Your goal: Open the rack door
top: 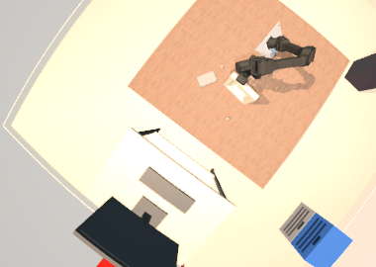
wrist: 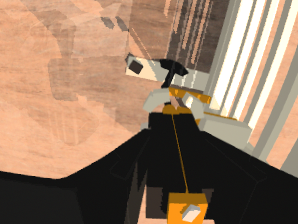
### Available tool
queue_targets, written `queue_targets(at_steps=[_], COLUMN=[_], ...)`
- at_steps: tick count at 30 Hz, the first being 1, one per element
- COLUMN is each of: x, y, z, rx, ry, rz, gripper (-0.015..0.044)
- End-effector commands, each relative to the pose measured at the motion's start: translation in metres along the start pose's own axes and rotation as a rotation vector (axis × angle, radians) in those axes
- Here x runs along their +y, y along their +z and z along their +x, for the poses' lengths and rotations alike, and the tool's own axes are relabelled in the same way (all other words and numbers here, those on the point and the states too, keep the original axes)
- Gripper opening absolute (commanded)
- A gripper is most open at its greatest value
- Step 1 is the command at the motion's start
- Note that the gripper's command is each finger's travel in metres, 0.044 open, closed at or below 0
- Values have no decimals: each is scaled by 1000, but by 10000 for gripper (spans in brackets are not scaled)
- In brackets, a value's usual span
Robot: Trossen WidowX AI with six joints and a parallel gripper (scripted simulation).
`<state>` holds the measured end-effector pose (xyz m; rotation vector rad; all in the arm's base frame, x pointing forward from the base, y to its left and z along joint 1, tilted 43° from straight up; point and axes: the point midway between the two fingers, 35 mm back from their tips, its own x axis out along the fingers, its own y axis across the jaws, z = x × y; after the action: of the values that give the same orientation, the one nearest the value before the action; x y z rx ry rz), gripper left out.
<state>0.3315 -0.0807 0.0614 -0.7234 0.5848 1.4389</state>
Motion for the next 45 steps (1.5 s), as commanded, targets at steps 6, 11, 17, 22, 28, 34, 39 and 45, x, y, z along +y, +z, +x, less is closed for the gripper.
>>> queue_targets(at_steps=[6,11,17,22,28,34,39,45], x=[0,0,1,4,9,15,22,31], y=[0,0,1,3,7,11,16,25], z=[0,0,0,0,0,0,0,0], rx=[-1,-1,-1,-1,-1,-2,-2,-2], ry=[-1,-1,-1,-1,0,0,1,1], rz=[-5,-5,26,132,262,392,496,623], gripper=[47,14,12,12,12,12,12,12])
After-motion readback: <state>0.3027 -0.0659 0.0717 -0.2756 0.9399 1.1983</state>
